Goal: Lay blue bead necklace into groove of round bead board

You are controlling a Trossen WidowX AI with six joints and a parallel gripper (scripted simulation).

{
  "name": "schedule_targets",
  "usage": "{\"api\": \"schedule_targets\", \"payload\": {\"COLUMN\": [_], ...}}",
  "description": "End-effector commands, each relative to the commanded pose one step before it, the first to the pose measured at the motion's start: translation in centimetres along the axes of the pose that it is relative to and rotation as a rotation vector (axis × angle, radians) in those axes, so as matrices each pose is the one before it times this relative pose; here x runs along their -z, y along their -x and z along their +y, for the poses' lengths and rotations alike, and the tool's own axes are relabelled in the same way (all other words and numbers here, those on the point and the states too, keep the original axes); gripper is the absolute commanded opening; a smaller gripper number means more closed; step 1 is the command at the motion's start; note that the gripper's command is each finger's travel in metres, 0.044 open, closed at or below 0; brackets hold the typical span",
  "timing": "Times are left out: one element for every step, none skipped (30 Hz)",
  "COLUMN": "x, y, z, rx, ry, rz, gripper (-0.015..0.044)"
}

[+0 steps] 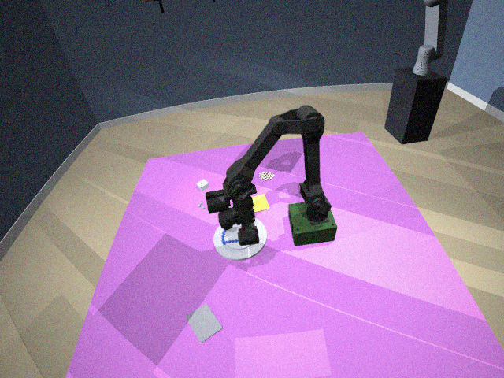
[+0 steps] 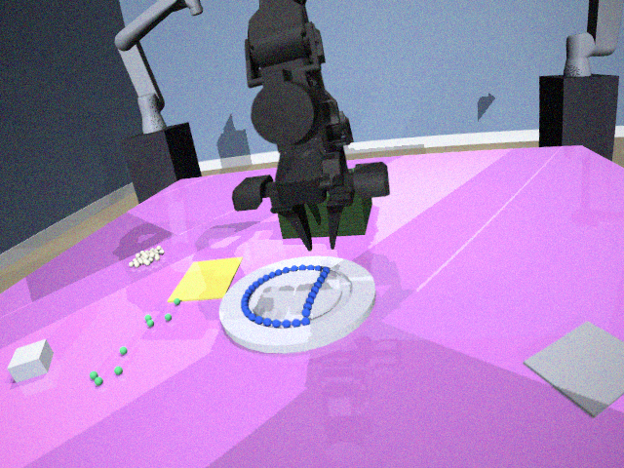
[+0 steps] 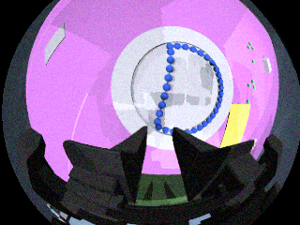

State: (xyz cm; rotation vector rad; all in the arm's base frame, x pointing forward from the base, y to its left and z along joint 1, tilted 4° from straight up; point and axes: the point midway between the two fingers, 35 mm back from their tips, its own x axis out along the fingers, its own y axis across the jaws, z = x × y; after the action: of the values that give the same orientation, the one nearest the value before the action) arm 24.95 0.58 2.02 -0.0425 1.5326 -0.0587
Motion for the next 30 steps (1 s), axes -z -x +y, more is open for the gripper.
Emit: {"api": "schedule_targets", "payload": {"x": [0.634, 0.0, -0.004, -0.005, -0.001, 0.005, 0.011, 0.005, 0.0, -0.351, 0.001, 0.003, 0.004, 0.006, 0.008, 0.011, 0.013, 0.014, 0.015, 0.016, 0.018, 0.019, 0.02, 0.021, 0.022, 0.024, 0.025, 0.026, 0.027, 0.028], "y": [0.081, 0.0, -0.13, -0.283, -0.325, -0.396, -0.351, -0.127, 0.0, 0.853, -0.028, -0.053, -0.079, -0.105, -0.132, -0.156, -0.167, -0.168, -0.167, -0.167, -0.167, -0.166, -0.166, -0.165, -0.165, -0.165, -0.164, -0.164, -0.163, -0.163], "z": [0.008, 0.0, 0.0, 0.0, 0.0, -0.001, -0.001, 0.0, 0.0, 0.069, -0.001, -0.001, -0.002, -0.002, -0.003, -0.004, -0.004, -0.004, -0.004, -0.004, -0.004, -0.004, -0.004, -0.004, -0.004, -0.004, -0.004, -0.004, -0.004, -0.004], "rx": [0.00413, 0.0, 0.00001, 0.00002, 0.00002, 0.00003, 0.00003, 0.00001, 0.0, -0.00474, 0.00004, 0.00008, 0.00012, 0.00016, 0.0002, 0.00024, 0.00025, 0.00025, 0.00025, 0.00025, 0.00025, 0.00025, 0.00025, 0.00025, 0.00025, 0.00025, 0.00025, 0.00025, 0.00024, 0.00024], "ry": [0.0393, 0.0, 0.0, 0.0, 0.0, 0.0, 0.0, 0.0, 0.0, -0.0083, 0.0001, 0.0001, 0.0002, 0.0003, 0.0003, 0.0004, 0.0004, 0.0004, 0.0004, 0.0004, 0.0004, 0.0004, 0.0004, 0.0004, 0.0004, 0.0004, 0.0004, 0.0004, 0.0004, 0.0004], "rz": [-0.0012, 0.0, 0.00001, 0.00002, 0.00002, 0.00004, 0.00004, 0.00002, 0.0, -0.01264, 0.0001, 0.0002, 0.0003, 0.0004, 0.0005, 0.0006, 0.00064, 0.00064, 0.00065, 0.00065, 0.00065, 0.00065, 0.00065, 0.00065, 0.00066, 0.00066, 0.00066, 0.00066, 0.00066, 0.00066], "gripper": [0.012, 0.012, 0.012, 0.012, 0.012, 0.012, 0.012, 0.012, 0.012, 0.012, 0.012, 0.012, 0.012, 0.012, 0.012, 0.012, 0.012, 0.012, 0.012, 0.012, 0.012, 0.012, 0.012, 0.012, 0.012, 0.012, 0.012, 0.012, 0.012, 0.012]}}
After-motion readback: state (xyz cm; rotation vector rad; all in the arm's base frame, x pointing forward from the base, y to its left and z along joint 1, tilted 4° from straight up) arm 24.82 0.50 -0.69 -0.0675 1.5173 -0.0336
